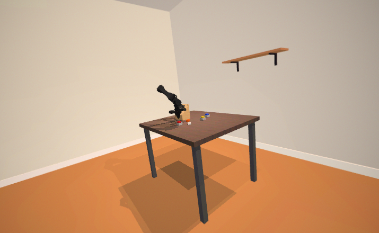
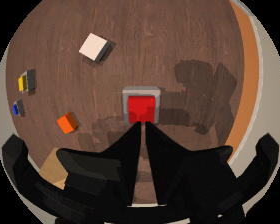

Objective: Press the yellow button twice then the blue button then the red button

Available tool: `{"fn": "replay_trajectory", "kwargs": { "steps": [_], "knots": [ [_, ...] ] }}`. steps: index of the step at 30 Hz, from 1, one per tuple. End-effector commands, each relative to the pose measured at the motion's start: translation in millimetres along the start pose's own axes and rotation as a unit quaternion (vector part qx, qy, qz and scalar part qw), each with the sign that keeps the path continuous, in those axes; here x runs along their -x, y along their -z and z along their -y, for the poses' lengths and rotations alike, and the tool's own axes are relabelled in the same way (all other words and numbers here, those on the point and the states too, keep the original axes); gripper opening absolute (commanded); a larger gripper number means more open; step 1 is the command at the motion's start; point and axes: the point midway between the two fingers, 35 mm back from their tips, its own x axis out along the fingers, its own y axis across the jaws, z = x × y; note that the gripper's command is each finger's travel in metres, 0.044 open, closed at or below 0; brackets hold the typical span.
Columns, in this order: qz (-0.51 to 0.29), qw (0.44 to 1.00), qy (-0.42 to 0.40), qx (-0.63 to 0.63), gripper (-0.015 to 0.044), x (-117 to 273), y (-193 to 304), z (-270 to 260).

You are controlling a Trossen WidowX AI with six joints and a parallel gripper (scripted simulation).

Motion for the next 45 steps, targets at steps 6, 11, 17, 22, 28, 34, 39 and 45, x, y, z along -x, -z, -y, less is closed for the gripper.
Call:
{"fn": "replay_trajectory", "kwargs": {
  "steps": [6,11,17,22,28,34,39,45],
  "knots": [
    [0.004,1.0,-0.001,0.005,0.002,-13.1,-0.5,-1.8],
    [0.004,1.0,-0.001,0.004,0.002,-21.2,-0.8,-1.8],
    [0.004,1.0,-0.001,0.005,0.002,-30.9,-0.6,-1.7],
    [0.004,1.0,0.0,0.005,0.002,-37.7,-0.2,-1.6],
    [0.004,1.0,0.0,0.005,0.002,-38.0,-0.2,-1.6],
    [0.004,1.0,0.0,0.005,0.002,-38.0,-0.2,-1.6],
    [0.004,1.0,0.0,0.005,0.002,-38.0,-0.2,-1.6],
    [0.005,1.0,0.001,0.001,0.002,-27.1,-1.4,-0.3]
  ]
}}
